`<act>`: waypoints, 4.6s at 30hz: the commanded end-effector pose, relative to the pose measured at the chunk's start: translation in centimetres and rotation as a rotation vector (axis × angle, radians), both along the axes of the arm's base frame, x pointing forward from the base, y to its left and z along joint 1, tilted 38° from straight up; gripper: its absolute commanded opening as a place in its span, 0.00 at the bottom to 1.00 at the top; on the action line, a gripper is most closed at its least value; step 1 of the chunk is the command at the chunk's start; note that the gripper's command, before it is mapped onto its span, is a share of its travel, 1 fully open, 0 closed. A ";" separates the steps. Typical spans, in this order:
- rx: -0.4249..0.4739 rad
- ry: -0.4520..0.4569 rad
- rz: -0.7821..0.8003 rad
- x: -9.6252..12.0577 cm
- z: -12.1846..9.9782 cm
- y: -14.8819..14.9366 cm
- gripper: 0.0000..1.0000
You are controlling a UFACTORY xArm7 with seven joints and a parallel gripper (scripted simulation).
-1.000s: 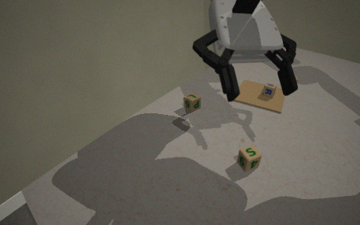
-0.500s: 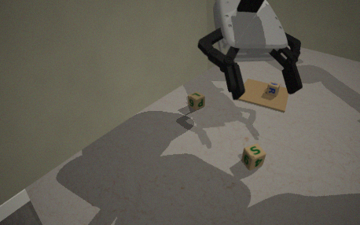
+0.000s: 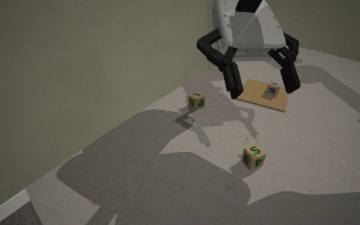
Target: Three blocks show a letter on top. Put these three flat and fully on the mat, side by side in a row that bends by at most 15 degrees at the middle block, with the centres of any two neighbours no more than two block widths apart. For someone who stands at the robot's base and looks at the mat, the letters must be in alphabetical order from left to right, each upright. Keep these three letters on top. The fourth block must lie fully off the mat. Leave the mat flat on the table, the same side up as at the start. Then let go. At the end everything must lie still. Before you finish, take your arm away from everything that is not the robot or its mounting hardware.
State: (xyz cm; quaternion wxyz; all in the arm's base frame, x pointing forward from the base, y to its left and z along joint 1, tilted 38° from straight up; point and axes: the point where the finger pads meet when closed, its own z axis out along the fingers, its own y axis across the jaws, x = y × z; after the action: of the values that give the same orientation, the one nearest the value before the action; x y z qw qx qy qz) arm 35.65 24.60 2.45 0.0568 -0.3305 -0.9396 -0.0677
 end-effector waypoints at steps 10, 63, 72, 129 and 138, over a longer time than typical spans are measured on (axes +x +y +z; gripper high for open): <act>-0.008 -0.013 0.001 3.1 1.8 -0.5 1.00; 0.004 -0.003 0.000 15.2 13.0 -6.2 1.00; 0.004 -0.003 0.000 15.2 13.0 -6.2 1.00; 0.027 -0.002 -0.001 13.9 13.5 -9.7 1.00; 0.033 -0.002 -0.001 13.3 13.6 -10.8 1.00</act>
State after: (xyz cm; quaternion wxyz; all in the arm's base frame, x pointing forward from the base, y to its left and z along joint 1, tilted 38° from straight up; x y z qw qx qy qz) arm 49.14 13.99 15.88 0.0625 -0.3314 -0.9379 -0.0813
